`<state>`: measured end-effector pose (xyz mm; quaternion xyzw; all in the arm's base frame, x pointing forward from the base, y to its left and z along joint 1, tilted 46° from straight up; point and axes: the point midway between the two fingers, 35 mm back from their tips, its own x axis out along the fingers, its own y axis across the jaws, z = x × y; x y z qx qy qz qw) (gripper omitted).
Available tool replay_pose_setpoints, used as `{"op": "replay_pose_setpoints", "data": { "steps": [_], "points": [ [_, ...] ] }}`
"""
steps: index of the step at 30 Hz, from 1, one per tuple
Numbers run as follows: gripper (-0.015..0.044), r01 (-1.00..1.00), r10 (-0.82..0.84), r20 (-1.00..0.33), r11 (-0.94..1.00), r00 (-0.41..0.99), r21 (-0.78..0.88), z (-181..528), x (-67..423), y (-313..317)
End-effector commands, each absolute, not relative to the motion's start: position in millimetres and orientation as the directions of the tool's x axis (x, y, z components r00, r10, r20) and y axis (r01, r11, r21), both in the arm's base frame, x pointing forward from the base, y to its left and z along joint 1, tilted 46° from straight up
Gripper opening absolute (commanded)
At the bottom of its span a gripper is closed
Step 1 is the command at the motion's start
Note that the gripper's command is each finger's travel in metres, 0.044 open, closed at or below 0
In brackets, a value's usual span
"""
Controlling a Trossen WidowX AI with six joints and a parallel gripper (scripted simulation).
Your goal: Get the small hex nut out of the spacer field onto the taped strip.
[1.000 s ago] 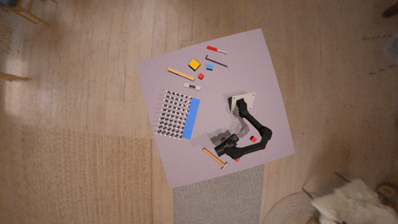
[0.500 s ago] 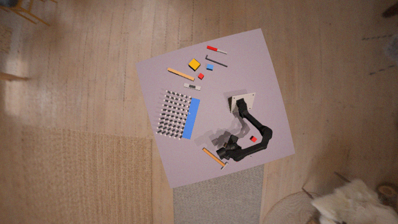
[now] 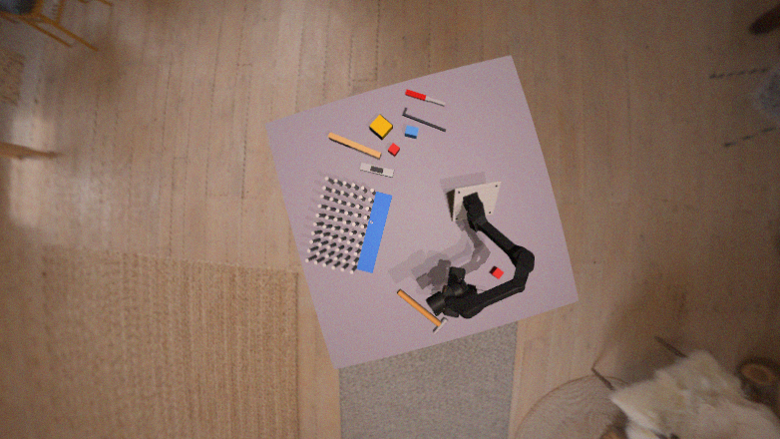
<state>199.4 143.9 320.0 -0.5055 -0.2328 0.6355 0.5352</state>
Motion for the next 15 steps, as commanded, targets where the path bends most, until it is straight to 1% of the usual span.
{"op": "replay_pose_setpoints", "data": {
  "steps": [1,15],
  "points": [
    [0.0000,-0.431,0.918,-0.387,-0.317,0.082,-0.845,321.8,199.0,145.0],
    [0.0000,-0.430,0.915,-0.395,-0.326,0.078,-0.842,314.4,203.1,149.7]
  ]
}}
